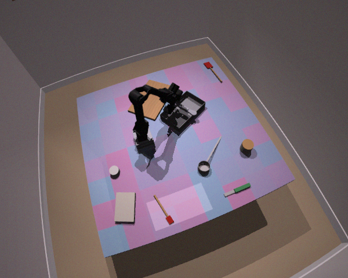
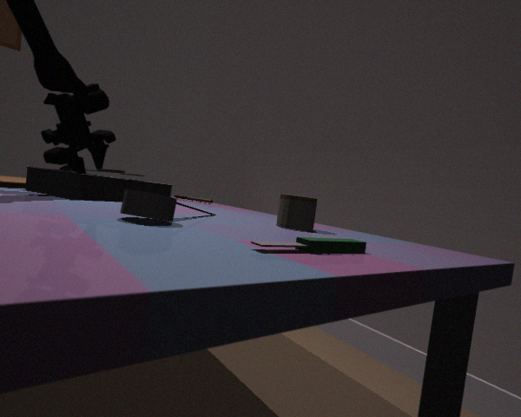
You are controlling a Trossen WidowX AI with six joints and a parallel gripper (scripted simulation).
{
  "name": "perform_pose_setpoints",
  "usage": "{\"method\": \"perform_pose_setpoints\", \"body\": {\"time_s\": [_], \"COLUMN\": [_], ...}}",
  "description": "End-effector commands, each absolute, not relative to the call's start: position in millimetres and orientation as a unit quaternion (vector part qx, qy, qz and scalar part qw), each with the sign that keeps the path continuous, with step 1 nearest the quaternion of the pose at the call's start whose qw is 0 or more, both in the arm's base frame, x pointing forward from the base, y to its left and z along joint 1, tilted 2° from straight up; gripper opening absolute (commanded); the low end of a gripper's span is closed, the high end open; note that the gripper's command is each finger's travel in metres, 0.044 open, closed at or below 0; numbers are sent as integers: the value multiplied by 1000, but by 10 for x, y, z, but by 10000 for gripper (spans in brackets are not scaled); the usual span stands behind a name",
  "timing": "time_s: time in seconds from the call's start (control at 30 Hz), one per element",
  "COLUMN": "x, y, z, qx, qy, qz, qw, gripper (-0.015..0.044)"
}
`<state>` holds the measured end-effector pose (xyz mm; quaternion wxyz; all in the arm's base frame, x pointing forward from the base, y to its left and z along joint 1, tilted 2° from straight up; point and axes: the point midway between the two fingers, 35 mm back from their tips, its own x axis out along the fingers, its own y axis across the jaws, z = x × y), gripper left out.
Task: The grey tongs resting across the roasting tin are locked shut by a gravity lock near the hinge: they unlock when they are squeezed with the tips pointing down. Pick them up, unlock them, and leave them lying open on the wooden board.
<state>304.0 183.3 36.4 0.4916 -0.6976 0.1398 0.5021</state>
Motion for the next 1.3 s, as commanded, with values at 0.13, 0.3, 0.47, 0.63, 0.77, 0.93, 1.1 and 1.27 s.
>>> {"method": "perform_pose_setpoints", "body": {"time_s": [0.13,0.3,0.47,0.63,0.77,0.93,1.1,1.27], "x": [3103,3133,3147,3127,3127,3127,3127,3134], "y": [1871,1891,1900,1892,1892,1892,1892,1897], "z": [221,147,109,141,141,141,141,225], "qx": [-699,-699,-699,-698,-698,-698,-698,-698], "qy": [141,141,141,140,140,140,140,140], "qz": [502,502,502,503,503,503,503,503], "qw": [490,490,490,490,490,490,490,490], "gripper": [260,260,260,155,70,36,-36,-150]}}
